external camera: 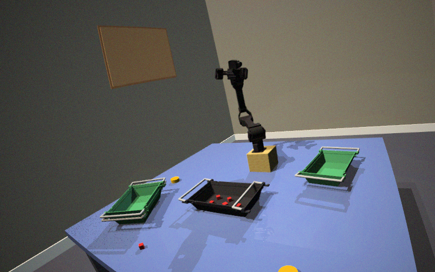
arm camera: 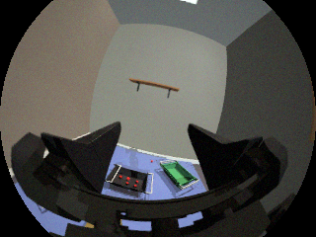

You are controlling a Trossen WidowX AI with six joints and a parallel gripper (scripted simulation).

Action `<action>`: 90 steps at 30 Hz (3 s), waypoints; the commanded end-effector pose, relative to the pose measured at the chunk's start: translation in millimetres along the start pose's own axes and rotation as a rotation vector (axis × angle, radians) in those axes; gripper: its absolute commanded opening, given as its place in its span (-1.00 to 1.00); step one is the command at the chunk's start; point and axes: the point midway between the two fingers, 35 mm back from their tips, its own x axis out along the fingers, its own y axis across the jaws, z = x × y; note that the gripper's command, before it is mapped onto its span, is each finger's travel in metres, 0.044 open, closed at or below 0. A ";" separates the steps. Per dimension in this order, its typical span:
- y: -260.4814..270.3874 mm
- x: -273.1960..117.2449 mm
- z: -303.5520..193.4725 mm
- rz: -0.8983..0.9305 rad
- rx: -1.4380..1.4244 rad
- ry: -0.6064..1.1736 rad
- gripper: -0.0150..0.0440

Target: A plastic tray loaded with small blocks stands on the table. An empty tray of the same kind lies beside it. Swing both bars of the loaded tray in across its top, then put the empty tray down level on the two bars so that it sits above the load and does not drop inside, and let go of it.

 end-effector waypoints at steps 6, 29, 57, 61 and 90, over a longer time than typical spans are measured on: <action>0.0 0.0 0.0 0.000 0.000 0.000 0.33; 76.6 218.7 -62.3 0.019 -0.317 0.684 -0.20; -18.3 304.2 -426.5 0.026 0.081 1.654 -0.20; -29.2 278.8 -481.6 0.034 0.194 1.768 -0.20; -15.7 261.6 -538.7 0.037 0.228 1.798 -0.20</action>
